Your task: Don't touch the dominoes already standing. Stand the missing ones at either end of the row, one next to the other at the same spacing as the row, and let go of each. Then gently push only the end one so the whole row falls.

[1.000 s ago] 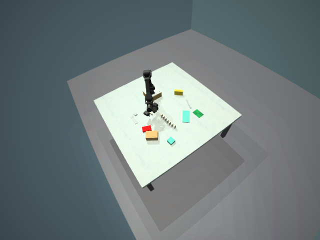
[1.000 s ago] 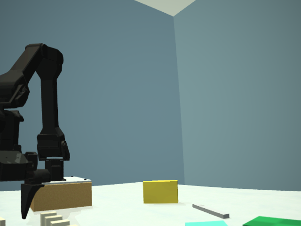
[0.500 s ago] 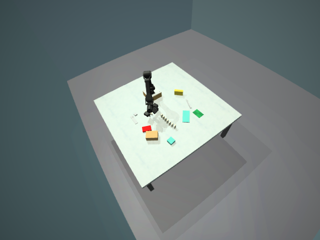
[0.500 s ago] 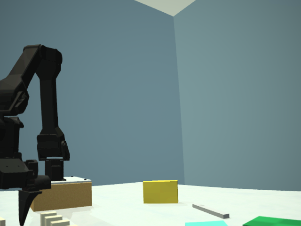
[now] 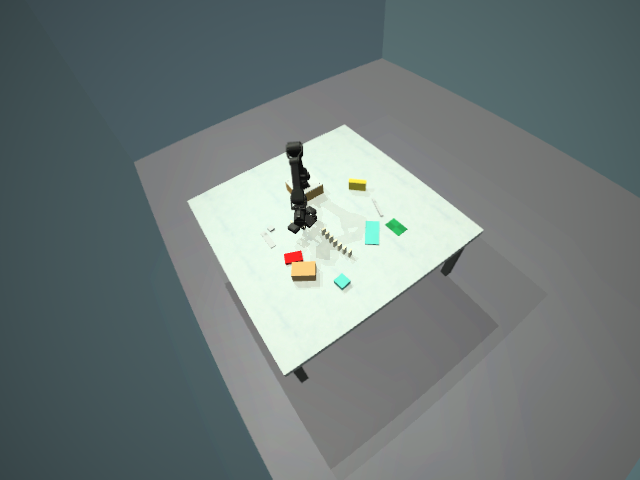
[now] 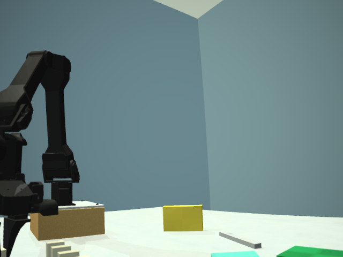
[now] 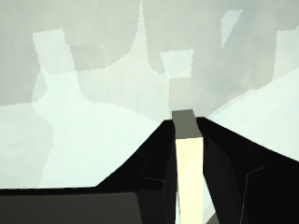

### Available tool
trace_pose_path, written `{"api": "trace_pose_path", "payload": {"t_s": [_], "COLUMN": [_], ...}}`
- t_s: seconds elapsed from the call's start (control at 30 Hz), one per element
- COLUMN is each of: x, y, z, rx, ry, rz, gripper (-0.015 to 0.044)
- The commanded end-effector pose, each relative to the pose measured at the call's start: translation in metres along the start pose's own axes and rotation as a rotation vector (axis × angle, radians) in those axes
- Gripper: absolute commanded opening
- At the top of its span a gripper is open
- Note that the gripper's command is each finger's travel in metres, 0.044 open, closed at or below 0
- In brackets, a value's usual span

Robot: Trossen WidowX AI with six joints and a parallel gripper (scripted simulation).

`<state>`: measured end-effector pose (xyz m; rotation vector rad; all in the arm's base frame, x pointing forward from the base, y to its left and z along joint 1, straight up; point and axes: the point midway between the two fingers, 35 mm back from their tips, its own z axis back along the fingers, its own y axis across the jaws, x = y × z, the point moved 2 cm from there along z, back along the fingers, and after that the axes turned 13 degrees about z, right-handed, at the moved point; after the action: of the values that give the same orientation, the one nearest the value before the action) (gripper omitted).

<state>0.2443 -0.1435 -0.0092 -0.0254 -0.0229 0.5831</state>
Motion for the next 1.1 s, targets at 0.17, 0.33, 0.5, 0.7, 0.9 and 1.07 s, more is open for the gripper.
{"api": "trace_pose_path", "payload": {"t_s": [0.17,0.33,0.5,0.7,0.9,1.07], "x": [0.001,0.003,0.005,0.008,0.059,0.091], "y": [0.0,0.001,0.002,0.003,0.055,0.112], "z": [0.016,0.077,0.139,0.155,0.156,0.156], "rx": [-0.001,-0.001,-0.001,-0.001,0.004,0.008], "ry": [0.0,0.0,0.0,-0.001,-0.006,-0.011], "rz": [-0.003,-0.003,-0.003,0.004,0.229,0.44], "gripper": [0.0028,0.0028,0.0028,0.0028,0.0028,0.0028]}}
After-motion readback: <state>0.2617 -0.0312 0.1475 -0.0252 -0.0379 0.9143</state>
